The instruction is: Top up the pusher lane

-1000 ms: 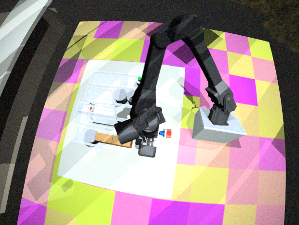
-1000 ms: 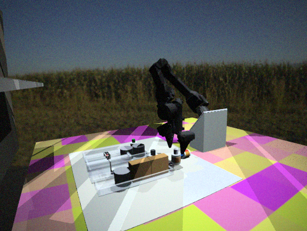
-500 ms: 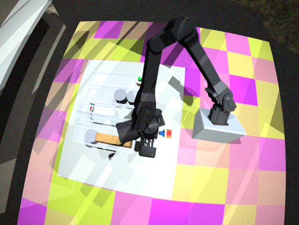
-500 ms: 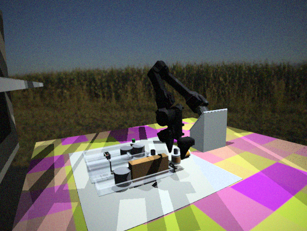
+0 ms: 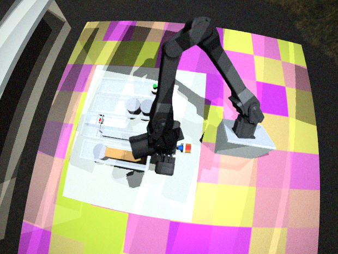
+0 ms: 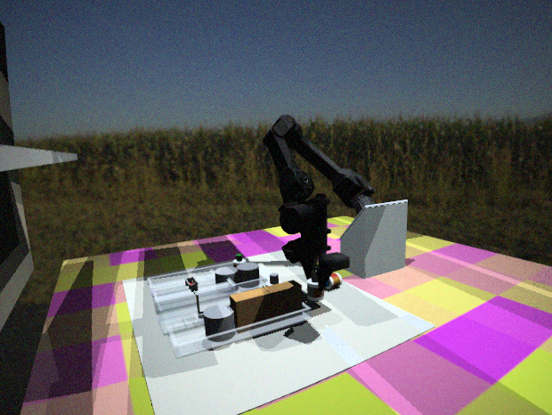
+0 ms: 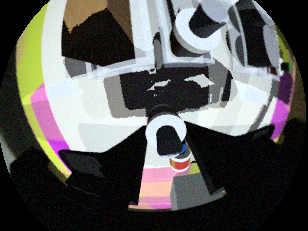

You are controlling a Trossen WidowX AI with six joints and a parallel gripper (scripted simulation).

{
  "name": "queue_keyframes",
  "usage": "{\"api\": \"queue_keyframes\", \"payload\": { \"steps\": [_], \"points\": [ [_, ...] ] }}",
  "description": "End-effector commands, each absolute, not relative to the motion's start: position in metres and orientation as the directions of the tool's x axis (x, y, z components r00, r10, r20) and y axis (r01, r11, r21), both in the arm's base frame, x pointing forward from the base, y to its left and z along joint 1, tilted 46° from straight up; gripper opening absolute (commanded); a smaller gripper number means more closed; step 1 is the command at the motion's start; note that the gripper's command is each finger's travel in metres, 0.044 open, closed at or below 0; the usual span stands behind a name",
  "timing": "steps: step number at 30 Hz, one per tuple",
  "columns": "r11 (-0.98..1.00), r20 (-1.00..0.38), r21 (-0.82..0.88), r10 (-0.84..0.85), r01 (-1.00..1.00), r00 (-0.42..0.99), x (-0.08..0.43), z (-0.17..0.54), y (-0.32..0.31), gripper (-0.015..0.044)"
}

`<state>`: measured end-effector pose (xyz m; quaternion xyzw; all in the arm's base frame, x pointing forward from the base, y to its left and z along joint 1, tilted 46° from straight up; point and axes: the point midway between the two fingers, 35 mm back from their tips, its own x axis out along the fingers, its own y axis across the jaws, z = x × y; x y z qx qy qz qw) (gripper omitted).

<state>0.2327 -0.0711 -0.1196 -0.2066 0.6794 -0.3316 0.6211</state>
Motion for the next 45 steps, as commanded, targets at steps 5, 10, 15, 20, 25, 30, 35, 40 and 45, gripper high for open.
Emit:
{"api": "queue_keyframes", "payload": {
  "steps": [5,10,15,20,25,30,35,40,45],
  "points": [
    [0.694,-0.705,-0.709,-0.695,0.125,-0.141,0.233,-0.119,-0.071,0.0105],
    [0.698,-0.709,-0.705,-0.691,0.126,-0.139,0.243,-0.100,-0.053,0.0000],
    [0.700,-0.711,-0.703,-0.689,0.126,-0.139,0.250,-0.075,-0.032,0.0000],
    [0.698,-0.709,-0.705,-0.691,0.126,-0.140,0.253,-0.047,-0.011,0.0000],
    [0.697,-0.708,-0.706,-0.692,0.126,-0.141,0.253,-0.038,-0.005,0.0000],
    [0.699,-0.711,-0.703,-0.690,0.128,-0.139,0.263,-0.043,-0.020,0.0000],
    [0.698,-0.710,-0.704,-0.690,0.133,-0.138,0.274,-0.050,-0.043,0.0000],
    [0.692,-0.706,-0.709,-0.695,0.136,-0.140,0.282,-0.056,-0.066,0.0000],
    [0.692,-0.705,-0.709,-0.695,0.137,-0.140,0.282,-0.059,-0.070,0.0000]
  ]
}}
